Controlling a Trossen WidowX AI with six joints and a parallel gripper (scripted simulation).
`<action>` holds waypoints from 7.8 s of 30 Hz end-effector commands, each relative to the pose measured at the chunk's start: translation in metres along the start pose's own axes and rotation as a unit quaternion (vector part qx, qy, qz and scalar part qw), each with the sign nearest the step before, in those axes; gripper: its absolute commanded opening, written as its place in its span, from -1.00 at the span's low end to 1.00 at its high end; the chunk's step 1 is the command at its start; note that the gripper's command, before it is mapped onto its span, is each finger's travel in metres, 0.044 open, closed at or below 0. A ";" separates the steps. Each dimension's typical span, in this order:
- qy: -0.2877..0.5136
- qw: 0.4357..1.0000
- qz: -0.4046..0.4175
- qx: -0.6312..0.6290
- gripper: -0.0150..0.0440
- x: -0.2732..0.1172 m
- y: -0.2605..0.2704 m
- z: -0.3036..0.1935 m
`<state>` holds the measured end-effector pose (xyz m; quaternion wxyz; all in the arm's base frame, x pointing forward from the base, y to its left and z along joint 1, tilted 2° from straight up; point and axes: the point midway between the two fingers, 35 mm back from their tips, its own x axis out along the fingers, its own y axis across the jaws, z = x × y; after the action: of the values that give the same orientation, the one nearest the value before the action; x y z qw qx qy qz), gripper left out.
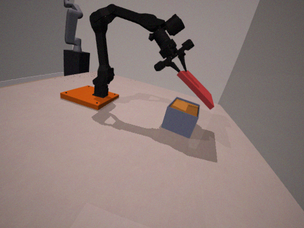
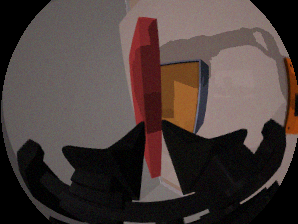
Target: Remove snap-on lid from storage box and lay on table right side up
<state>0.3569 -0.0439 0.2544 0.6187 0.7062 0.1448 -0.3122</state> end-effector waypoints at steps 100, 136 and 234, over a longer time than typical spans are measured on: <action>-0.005 1.000 0.002 -0.011 -0.49 -0.012 -0.007 0.196; -0.007 1.000 0.002 -0.014 -0.49 -0.017 -0.009 0.267; -0.008 1.000 0.001 -0.014 -0.49 0.028 -0.065 0.284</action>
<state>0.2646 -0.3103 0.1760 0.6294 0.6950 0.1450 -0.3160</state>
